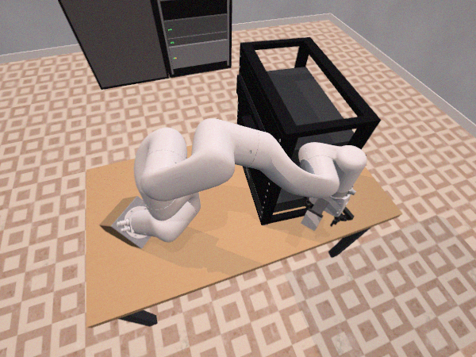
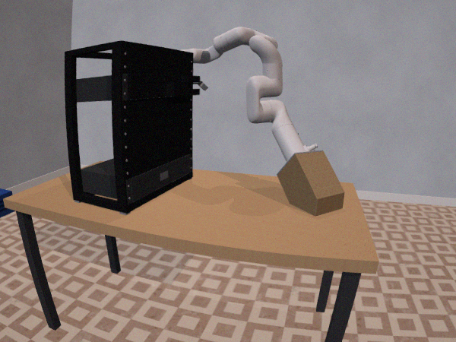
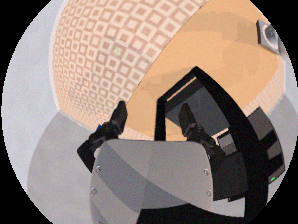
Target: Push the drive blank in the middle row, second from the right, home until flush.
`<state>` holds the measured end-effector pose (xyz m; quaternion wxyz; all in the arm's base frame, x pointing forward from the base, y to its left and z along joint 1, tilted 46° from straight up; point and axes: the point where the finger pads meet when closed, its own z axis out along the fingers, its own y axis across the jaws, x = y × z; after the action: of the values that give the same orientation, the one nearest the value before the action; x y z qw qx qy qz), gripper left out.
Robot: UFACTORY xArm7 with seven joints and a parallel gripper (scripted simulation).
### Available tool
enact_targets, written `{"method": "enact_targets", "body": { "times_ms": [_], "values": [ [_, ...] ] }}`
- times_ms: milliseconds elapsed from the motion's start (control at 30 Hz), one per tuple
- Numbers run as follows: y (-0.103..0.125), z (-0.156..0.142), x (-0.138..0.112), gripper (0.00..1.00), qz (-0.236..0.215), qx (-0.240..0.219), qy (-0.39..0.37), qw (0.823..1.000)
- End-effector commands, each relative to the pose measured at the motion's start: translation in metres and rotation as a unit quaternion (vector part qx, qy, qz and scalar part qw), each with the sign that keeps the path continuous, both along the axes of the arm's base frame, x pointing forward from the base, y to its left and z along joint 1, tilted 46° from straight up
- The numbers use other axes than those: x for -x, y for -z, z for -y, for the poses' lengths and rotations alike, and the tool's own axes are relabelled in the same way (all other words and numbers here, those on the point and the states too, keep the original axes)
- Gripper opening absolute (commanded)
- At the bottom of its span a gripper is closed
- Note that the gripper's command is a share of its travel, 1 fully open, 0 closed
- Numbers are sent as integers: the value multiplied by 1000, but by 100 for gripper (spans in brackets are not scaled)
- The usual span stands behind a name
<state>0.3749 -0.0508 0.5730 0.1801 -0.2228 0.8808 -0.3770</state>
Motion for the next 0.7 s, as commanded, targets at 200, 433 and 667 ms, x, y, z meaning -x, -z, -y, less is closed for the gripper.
{"method": "enact_targets", "body": {
  "times_ms": [200, 433, 667],
  "values": [
    [8, 41, 11, 100, -3, -23, 50, 998],
    [16, 68, 21, 100, -6, -40, 84, 996],
    [30, 111, 40, 100, -10, -66, 141, 988]
  ]
}}
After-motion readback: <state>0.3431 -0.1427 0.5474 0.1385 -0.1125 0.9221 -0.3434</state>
